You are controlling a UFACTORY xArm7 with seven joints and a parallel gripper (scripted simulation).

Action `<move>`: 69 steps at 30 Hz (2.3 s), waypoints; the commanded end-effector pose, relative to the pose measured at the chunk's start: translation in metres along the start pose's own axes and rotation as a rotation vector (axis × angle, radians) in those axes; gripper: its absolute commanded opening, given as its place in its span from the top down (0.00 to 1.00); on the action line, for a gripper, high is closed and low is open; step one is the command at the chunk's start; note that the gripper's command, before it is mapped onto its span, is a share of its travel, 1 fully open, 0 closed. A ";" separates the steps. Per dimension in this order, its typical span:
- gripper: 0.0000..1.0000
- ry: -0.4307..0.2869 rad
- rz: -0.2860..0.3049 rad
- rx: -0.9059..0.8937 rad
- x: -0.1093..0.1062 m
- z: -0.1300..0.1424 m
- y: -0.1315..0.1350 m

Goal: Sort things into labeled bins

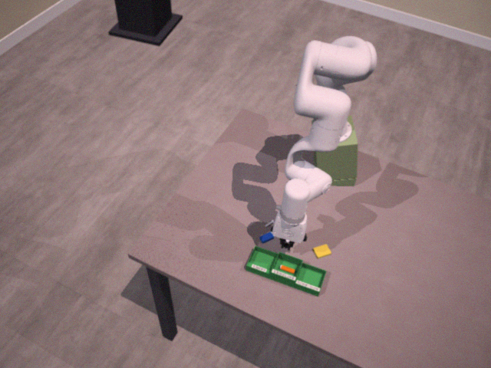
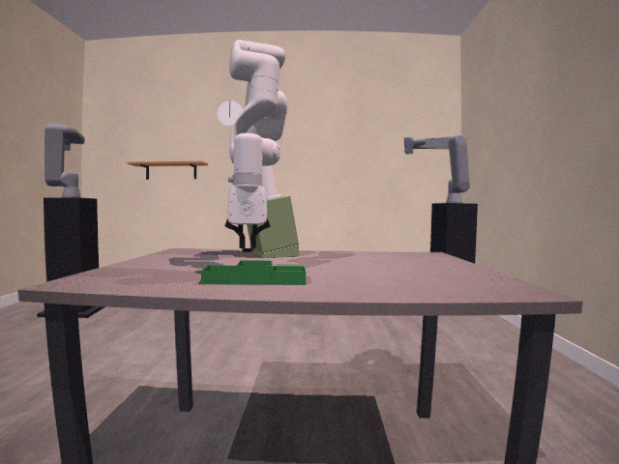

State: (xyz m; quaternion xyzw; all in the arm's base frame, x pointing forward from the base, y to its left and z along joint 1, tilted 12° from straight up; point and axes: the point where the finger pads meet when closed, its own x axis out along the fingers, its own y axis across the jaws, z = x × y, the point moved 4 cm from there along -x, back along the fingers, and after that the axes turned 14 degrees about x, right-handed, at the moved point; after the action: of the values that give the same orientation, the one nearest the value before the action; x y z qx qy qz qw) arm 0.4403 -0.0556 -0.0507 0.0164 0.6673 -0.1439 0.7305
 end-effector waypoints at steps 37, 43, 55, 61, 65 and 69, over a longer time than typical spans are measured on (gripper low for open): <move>1.00 -0.005 -0.011 -0.924 -0.001 0.031 0.117; 1.00 -0.004 -0.015 -1.087 -0.001 0.031 0.117; 1.00 -0.001 -0.012 -1.398 -0.001 0.031 0.117; 1.00 0.000 -0.002 -1.510 -0.001 0.031 0.117; 1.00 0.000 -0.002 -1.510 -0.001 0.032 0.117; 1.00 0.000 -0.002 -1.510 -0.001 0.031 0.117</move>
State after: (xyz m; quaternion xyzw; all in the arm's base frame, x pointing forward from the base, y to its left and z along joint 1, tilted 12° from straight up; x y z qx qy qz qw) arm 0.4965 0.0492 -0.0677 -0.4883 0.5870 0.3493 0.5431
